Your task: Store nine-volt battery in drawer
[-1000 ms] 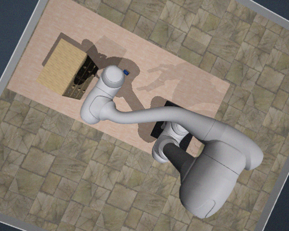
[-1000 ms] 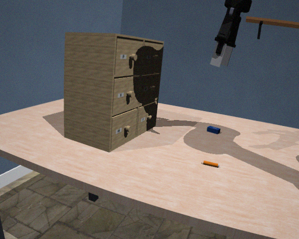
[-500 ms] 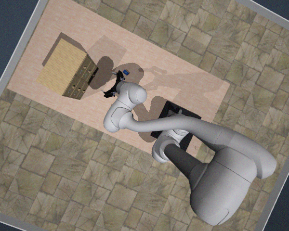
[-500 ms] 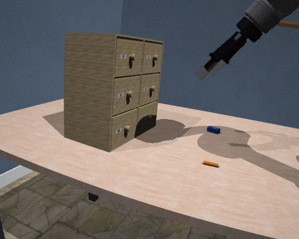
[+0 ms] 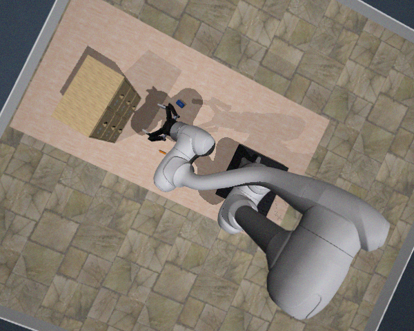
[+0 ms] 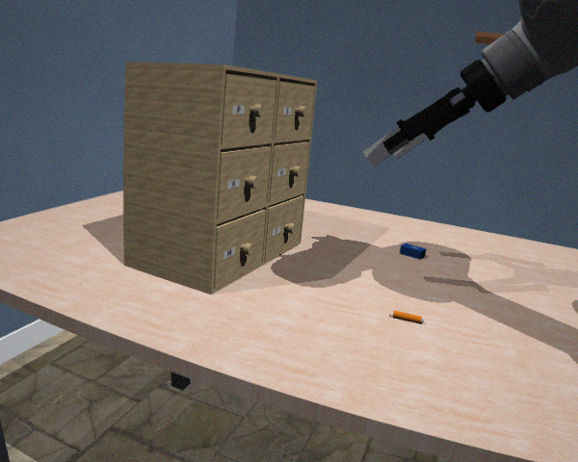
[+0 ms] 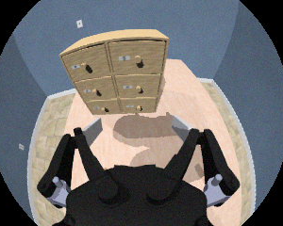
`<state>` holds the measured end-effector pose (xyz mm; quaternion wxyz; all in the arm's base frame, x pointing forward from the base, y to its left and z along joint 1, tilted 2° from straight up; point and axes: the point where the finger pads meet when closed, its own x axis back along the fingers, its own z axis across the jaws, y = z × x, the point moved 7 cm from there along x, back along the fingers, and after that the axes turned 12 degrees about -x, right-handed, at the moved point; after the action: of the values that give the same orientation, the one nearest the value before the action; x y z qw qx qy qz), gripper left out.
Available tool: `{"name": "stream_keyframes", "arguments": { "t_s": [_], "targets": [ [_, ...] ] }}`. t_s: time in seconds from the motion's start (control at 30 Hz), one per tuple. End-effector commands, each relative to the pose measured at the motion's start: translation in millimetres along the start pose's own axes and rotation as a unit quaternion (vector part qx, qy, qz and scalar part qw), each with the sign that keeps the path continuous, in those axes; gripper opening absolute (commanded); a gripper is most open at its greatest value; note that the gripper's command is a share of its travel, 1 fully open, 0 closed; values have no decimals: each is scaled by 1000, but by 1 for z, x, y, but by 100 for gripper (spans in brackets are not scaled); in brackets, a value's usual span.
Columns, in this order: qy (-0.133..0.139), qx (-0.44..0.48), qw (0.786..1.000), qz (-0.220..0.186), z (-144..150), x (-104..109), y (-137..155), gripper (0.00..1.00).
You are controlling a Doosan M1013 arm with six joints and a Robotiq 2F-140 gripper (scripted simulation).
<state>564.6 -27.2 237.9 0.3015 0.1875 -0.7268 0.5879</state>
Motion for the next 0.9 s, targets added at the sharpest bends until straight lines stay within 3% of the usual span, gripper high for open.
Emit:
{"name": "stream_keyframes", "arguments": {
  "t_s": [0.0,0.33,0.87],
  "targets": [
    [-17,0,1000,1,2,-1,0,100],
    [-10,0,1000,21,7,-4,-1,100],
    [-40,-1,986,164,12,-42,20,100]
  ]
}}
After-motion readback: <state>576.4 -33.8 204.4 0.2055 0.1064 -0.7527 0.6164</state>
